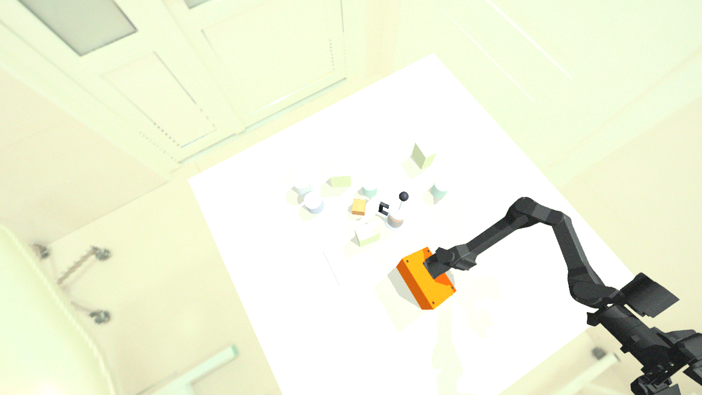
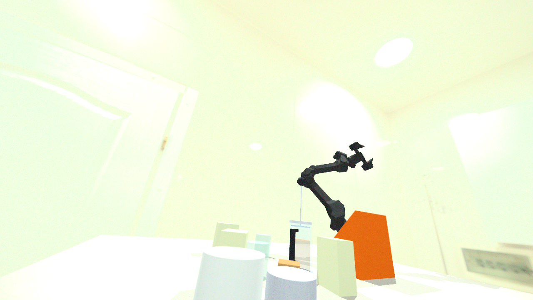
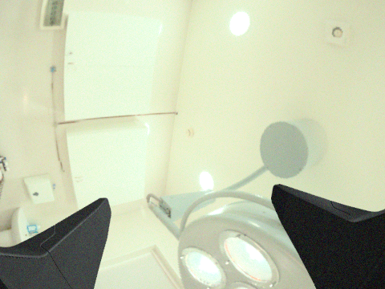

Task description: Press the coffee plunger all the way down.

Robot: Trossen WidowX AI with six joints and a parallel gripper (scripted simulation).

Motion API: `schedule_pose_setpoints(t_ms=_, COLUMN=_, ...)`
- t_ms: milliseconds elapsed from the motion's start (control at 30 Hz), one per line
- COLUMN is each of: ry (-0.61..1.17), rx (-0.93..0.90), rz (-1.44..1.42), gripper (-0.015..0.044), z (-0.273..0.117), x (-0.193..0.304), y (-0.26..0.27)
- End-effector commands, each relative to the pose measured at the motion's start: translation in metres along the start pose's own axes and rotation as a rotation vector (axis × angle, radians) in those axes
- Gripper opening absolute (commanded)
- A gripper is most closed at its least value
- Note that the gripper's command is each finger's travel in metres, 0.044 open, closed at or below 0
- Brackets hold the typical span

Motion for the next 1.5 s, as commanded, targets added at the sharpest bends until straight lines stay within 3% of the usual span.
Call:
schedule_pose_setpoints(t_ms=0, ry=0.274, rx=0.009, rz=0.148, gripper=0.044, z=-0.009, x=0.058, y=-0.004)
schedule_pose_setpoints(t_ms=367, ry=0.94, rx=0.238, rz=0.476, gripper=0.044, z=-0.076, x=0.184, y=-0.022)
schedule_pose_setpoints(t_ms=733, ry=1.56, rx=0.722, rz=0.67, gripper=0.044, z=-0.197, x=0.261, y=-0.038)
schedule_pose_setpoints(t_ms=1033, ry=1.983, rx=1.277, rz=0.607, gripper=0.044, z=-0.313, x=0.272, y=-0.05)
schedule_pose_setpoints(t_ms=1267, ry=2.222, rx=1.736, rz=0.361, gripper=0.044, z=-0.398, x=0.249, y=-0.064)
schedule_pose_setpoints(t_ms=1467, ry=2.328, rx=1.935, rz=0.126, gripper=0.044, z=-0.44, x=0.216, y=-0.072)
Point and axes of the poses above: the point midway between the two fingers, 35 mm back from their tips, its own z axis out along the fingers, its own y axis across the jaws, x = y × z, the point moved 7 cm from there along -z, back along the fingers
